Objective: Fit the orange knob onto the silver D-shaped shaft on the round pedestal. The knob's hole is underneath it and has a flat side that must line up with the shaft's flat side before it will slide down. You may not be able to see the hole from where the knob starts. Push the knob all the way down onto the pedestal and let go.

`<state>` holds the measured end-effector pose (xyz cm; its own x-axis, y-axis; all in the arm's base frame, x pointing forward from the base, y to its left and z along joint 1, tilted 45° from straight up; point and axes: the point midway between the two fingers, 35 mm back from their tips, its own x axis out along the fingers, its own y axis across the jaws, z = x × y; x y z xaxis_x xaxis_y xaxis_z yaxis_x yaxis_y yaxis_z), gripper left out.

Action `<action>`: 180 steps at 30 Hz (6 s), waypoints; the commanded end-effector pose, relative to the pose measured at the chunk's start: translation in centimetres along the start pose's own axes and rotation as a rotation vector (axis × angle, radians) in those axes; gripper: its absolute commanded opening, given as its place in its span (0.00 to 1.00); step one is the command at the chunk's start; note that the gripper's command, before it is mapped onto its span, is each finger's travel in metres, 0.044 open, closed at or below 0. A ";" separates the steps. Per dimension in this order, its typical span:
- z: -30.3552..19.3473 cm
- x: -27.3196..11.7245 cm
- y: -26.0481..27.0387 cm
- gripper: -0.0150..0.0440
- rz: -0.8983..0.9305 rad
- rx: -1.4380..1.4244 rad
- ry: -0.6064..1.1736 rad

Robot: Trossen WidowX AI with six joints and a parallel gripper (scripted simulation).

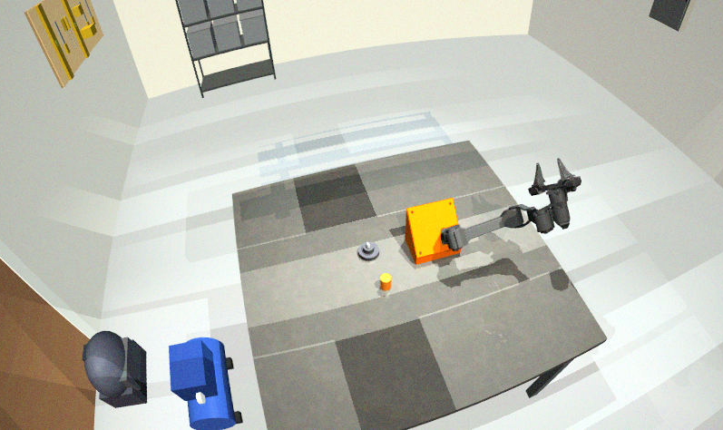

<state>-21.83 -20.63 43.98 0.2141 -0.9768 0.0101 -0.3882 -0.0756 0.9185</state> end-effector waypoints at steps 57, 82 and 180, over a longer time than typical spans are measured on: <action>-54.9 -7.1 -24.5 1.00 1.460 -2.383 0.958; -38.5 -14.7 -50.8 1.00 0.619 -1.257 3.217; -37.5 -19.5 -55.7 0.25 0.586 -1.235 3.227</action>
<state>28.65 11.65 6.10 -0.0820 0.6922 -0.7170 -0.7712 0.4117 0.4856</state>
